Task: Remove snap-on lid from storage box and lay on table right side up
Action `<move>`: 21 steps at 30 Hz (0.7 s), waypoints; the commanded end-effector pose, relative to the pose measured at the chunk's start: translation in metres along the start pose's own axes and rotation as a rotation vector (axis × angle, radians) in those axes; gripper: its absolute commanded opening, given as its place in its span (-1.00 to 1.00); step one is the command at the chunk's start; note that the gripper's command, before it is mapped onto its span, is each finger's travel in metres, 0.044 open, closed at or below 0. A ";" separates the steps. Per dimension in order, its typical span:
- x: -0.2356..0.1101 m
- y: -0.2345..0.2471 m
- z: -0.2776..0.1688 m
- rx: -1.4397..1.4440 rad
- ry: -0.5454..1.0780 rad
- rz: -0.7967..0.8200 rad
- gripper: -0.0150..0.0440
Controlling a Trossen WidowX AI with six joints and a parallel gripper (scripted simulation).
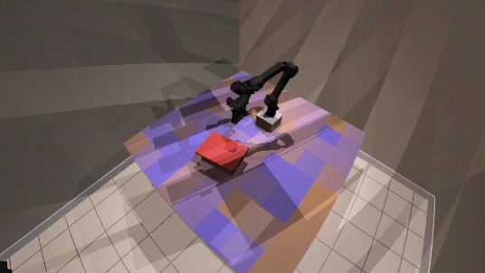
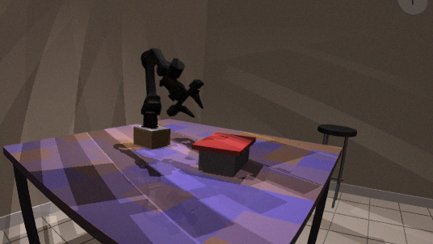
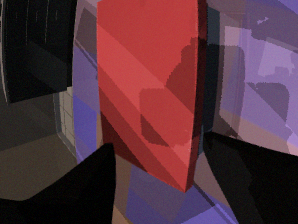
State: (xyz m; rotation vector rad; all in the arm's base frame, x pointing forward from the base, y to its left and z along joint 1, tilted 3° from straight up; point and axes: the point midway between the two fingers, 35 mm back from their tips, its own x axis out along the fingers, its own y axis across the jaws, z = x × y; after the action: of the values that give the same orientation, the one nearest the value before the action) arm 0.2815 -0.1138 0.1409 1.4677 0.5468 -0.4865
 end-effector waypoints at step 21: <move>0.038 -0.051 -0.002 0.071 -0.006 0.004 0.31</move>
State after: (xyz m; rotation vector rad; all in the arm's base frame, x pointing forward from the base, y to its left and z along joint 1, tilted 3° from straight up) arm 0.2775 -0.1123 0.0776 1.5376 0.5411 -0.5148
